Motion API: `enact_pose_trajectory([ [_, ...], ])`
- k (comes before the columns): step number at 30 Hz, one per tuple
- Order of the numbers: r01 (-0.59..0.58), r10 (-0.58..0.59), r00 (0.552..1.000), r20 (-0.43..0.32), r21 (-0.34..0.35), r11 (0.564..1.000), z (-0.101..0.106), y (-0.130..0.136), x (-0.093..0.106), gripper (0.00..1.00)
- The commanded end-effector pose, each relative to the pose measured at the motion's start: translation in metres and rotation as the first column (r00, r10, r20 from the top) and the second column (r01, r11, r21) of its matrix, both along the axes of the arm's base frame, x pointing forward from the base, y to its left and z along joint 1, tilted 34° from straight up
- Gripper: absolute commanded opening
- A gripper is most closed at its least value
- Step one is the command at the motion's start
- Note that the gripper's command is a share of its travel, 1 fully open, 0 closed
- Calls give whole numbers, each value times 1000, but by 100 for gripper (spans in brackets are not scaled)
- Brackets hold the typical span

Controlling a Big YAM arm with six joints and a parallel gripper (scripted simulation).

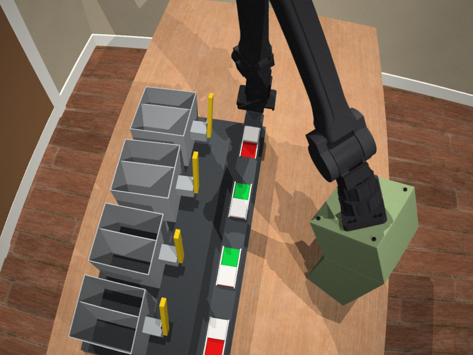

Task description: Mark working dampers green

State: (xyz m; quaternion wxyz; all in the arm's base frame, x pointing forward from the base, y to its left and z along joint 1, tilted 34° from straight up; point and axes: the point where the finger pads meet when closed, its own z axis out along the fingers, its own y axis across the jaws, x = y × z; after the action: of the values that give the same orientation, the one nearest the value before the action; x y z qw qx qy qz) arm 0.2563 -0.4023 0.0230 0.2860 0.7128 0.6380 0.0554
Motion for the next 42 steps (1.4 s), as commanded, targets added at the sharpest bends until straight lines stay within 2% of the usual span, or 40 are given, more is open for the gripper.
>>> enact_pose_trajectory([
  [1,13,-13,1000,-1,4,1000,0,-10,2,0],
  [17,9,-9,1000,9,-13,1000,0,-13,7,0],
  [42,5,-5,1000,8,-11,1000,-13,-16,15,0],
])
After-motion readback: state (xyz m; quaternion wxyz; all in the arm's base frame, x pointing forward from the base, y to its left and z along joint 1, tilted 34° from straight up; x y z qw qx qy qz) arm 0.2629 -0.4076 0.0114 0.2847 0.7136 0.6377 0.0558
